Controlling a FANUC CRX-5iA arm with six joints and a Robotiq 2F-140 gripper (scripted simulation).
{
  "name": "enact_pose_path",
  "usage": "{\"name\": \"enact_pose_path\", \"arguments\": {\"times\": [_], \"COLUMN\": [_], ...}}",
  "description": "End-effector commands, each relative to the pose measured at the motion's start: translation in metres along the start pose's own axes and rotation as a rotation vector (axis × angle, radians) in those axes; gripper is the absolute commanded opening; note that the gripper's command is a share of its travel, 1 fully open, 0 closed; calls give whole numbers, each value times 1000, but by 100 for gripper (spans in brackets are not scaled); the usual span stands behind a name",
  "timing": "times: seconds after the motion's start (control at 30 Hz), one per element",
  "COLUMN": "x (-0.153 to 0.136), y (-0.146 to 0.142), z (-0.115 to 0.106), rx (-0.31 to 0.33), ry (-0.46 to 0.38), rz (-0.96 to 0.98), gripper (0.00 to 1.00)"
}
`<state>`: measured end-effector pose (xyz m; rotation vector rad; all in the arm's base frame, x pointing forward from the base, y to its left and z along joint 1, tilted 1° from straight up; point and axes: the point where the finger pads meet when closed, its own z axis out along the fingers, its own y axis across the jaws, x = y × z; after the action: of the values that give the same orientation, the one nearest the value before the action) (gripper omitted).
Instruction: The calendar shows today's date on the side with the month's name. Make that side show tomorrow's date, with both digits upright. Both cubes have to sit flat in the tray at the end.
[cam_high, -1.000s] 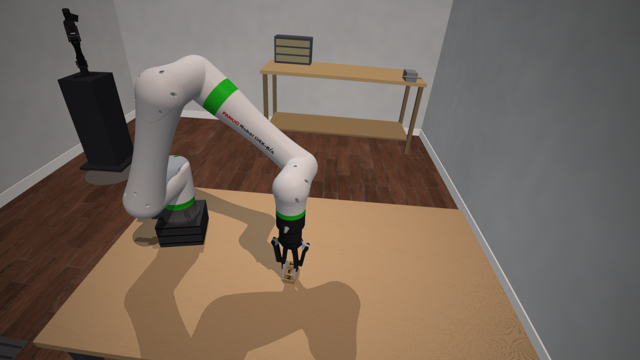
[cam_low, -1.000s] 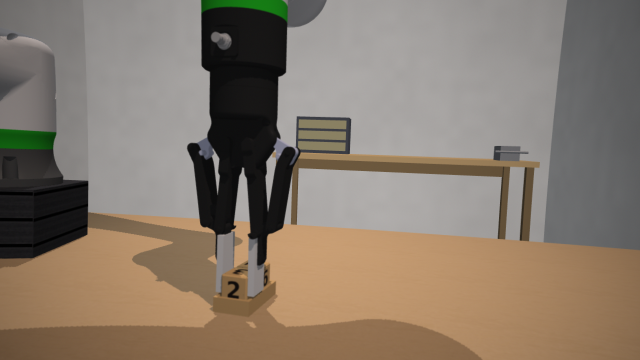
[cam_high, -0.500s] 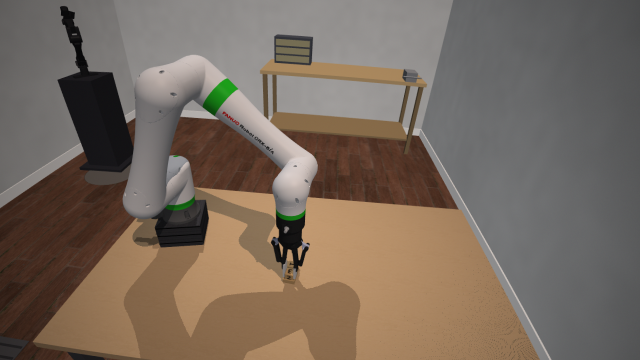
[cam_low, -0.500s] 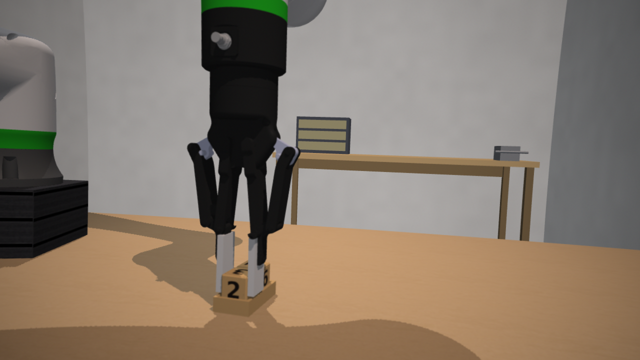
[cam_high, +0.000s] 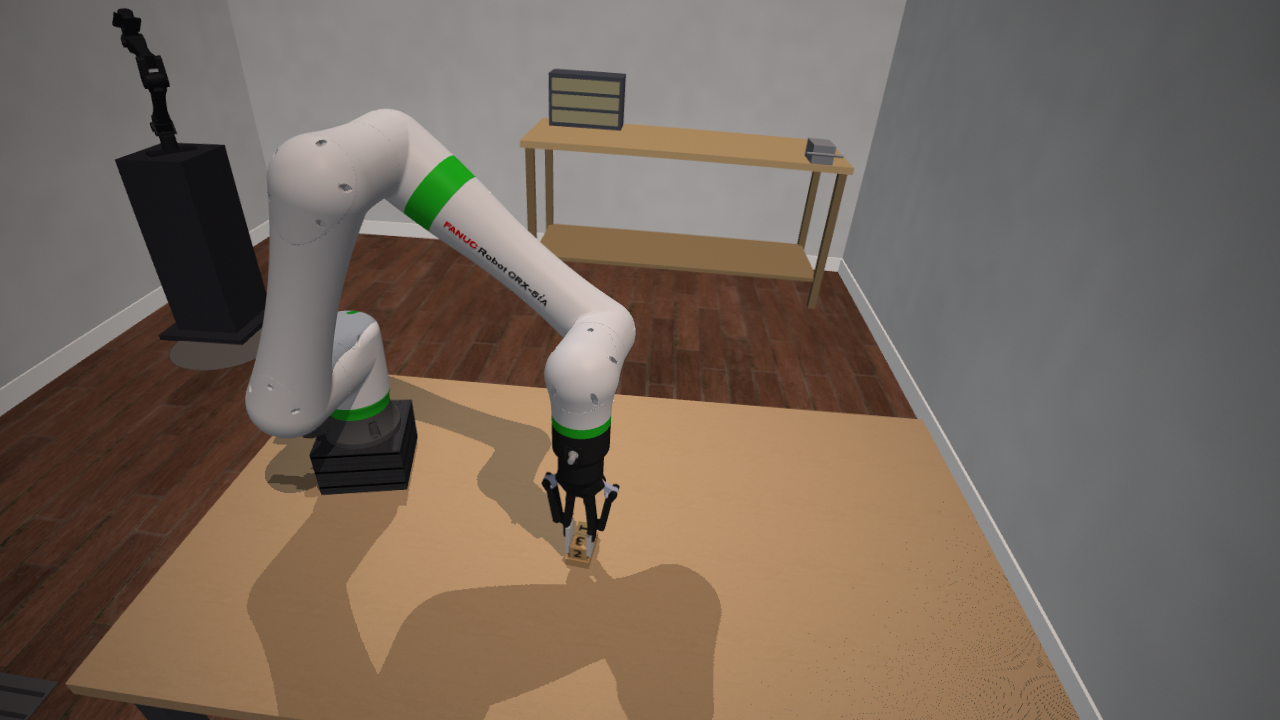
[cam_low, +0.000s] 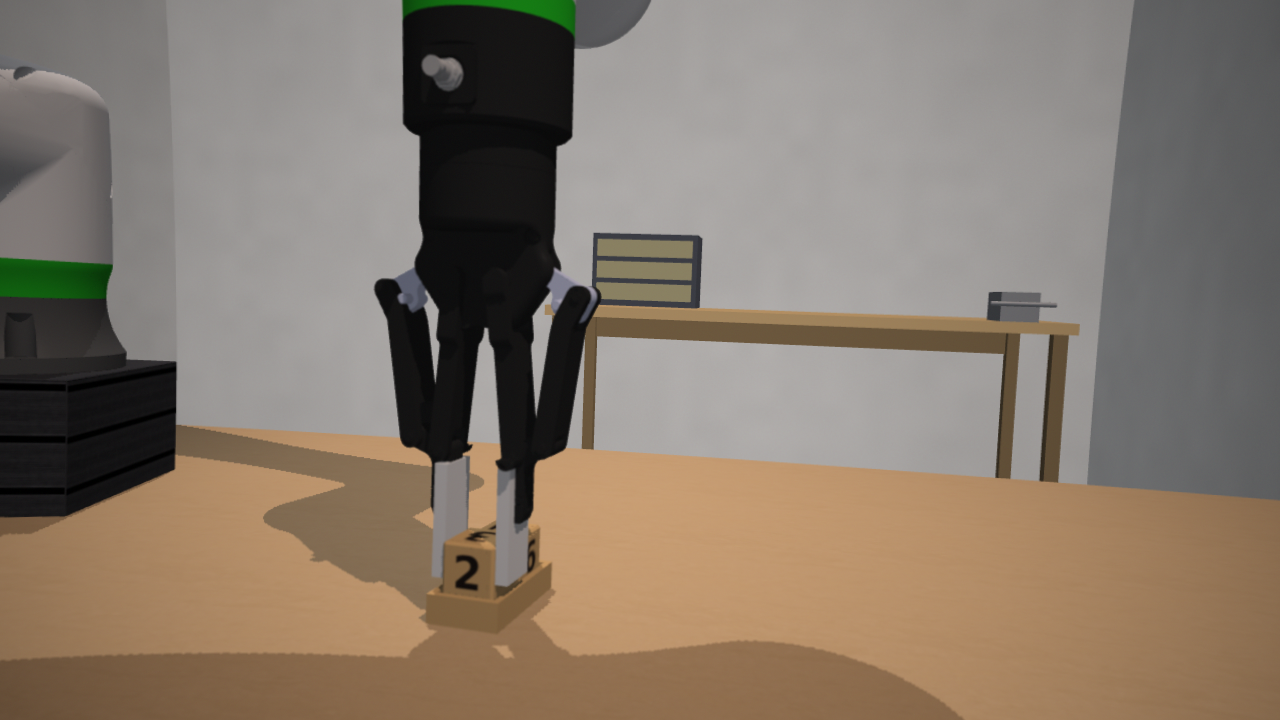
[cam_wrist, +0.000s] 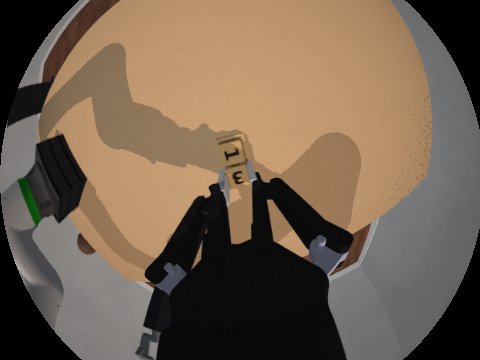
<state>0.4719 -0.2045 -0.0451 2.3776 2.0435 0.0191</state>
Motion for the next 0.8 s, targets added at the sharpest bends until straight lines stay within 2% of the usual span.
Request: {"name": "enact_pose_path", "arguments": {"times": [0.0,0.1,0.33,0.47,0.77], "x": [0,0,0,0,0], "y": [0,0,0,0,0], "z": [-11,-17,-69,-90,-96], "rx": [0,0,0,0,0], "ry": [0,0,0,0,0], "rz": [0,0,0,0,0], "gripper": [25,25,25,25,25]}}
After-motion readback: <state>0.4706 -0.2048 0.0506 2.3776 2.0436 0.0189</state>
